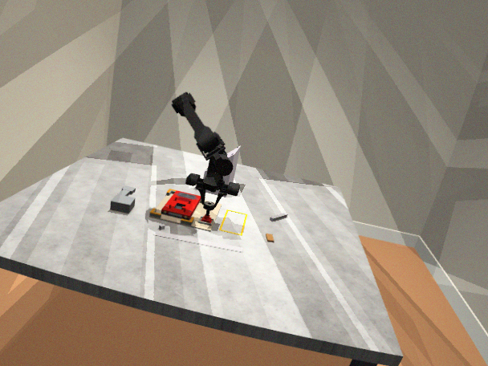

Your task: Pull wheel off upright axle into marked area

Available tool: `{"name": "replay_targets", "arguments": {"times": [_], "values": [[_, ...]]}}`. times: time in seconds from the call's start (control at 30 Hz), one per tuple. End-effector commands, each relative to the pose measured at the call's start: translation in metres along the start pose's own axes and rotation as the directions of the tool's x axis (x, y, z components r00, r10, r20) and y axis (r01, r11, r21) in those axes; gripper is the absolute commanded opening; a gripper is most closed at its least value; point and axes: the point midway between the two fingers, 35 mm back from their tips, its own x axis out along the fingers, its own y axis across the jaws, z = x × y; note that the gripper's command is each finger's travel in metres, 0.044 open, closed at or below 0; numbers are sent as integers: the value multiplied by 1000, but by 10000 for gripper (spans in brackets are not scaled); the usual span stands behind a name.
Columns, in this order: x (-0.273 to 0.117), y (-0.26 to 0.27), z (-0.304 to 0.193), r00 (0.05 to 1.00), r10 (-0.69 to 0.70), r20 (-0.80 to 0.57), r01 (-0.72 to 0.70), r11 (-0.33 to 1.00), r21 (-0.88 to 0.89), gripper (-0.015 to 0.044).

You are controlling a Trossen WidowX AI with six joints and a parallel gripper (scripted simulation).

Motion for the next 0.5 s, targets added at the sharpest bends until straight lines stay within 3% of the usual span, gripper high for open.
{"name": "replay_targets", "arguments": {"times": [0.0,0.47], "values": [[-2,0,0,1000,4,-3,-4,1000,6,0],[-12,0,0,1000,4,-4,-4,1000,5,0]]}}
